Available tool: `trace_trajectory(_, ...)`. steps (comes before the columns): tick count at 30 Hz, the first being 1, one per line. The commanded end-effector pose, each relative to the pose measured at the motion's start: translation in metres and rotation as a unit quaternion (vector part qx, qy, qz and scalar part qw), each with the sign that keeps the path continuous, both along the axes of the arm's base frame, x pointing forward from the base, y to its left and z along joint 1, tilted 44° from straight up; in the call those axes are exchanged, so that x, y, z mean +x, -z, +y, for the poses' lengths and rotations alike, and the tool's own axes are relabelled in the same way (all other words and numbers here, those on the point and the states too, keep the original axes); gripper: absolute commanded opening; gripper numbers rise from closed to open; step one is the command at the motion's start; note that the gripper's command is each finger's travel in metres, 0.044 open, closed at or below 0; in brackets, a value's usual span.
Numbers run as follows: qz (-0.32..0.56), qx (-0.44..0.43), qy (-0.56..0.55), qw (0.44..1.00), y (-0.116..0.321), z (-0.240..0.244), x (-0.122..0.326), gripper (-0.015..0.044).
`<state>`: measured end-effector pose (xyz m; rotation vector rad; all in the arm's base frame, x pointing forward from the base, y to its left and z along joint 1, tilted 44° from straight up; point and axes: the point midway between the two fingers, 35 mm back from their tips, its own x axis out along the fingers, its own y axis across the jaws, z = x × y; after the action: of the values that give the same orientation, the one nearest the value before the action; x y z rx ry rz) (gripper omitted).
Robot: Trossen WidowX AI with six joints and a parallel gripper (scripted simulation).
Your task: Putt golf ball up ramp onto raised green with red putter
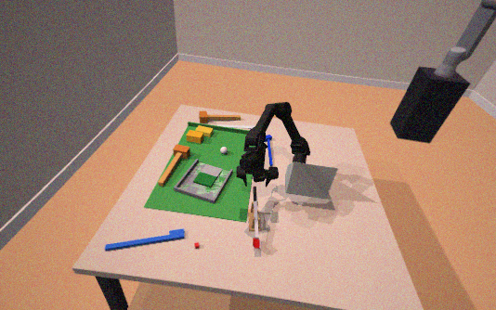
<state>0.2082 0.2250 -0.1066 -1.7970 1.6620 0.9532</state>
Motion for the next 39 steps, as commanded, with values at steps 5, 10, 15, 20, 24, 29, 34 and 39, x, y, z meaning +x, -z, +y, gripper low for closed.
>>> trace_trajectory(5, -0.006, -0.015, -0.034, 0.999, 0.011, 0.001, -0.001, 0.044)
trace_trajectory(10, -0.006, -0.015, -0.034, 0.999, 0.025, -0.011, -0.001, 0.044)
trace_trajectory(15, -0.006, -0.015, -0.034, 0.999, 0.029, -0.015, 0.0, 0.044)
trace_trajectory(20, -0.006, -0.016, -0.034, 0.999, 0.043, -0.028, 0.001, 0.044)
trace_trajectory(24, -0.006, -0.016, -0.034, 0.999, 0.043, -0.029, 0.001, 0.044)
trace_trajectory(29, -0.007, -0.016, -0.034, 0.999, 0.048, -0.033, 0.002, 0.044)
trace_trajectory(34, -0.007, -0.016, -0.034, 0.999, 0.054, -0.039, 0.002, 0.044)
trace_trajectory(39, -0.007, -0.016, -0.034, 0.999, 0.059, -0.044, 0.003, 0.044)
